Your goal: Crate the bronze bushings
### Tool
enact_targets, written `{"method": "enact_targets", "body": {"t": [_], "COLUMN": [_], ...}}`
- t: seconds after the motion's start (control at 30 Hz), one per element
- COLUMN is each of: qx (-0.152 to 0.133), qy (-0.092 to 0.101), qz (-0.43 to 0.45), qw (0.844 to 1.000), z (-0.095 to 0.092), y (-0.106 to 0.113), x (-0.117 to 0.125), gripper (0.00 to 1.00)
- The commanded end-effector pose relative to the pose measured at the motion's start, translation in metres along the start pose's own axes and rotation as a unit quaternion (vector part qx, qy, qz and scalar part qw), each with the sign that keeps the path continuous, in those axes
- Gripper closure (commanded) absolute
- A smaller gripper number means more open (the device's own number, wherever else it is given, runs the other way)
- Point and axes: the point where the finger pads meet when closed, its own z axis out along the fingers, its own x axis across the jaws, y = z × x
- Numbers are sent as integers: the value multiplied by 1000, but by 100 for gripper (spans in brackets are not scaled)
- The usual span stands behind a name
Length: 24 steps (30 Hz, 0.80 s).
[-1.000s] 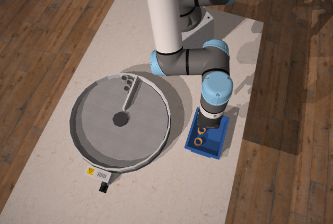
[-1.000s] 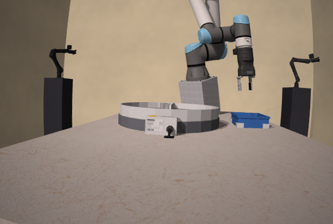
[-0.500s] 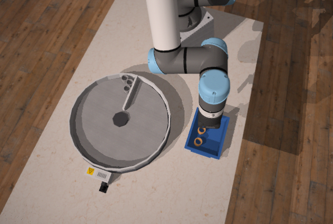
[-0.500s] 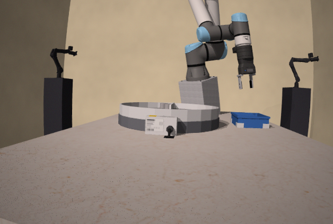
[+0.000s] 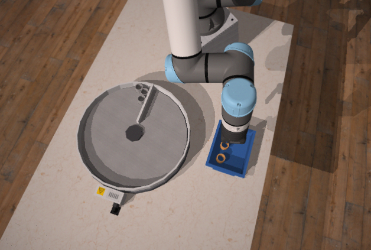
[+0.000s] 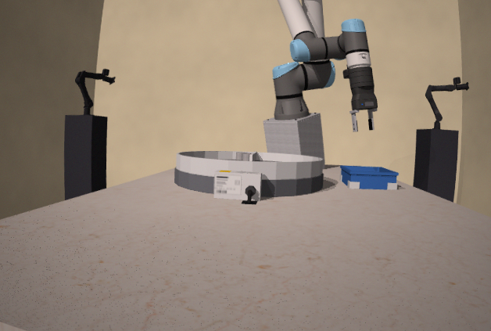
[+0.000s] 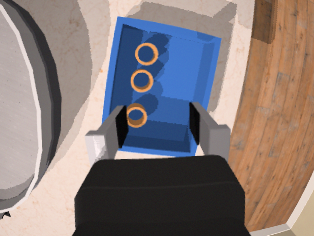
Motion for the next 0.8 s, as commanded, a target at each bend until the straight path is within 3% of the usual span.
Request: {"method": "enact_targets", "body": {"t": [0.0,0.07,0.47,0.5,0.63,0.77], "qx": [3,6,6,1,6,6], "qy": [-42,-69,-69,-14,-69,-69], "qz": [62,102,102,20,102,102], "qw": [997,992,992,1000,992,992], "z": [0,0,0,0,0,0], "y": [0,0,0,0,0,0], "x": [1,1,1,0,1,1], "gripper": [0,0,0,0,0,0]}}
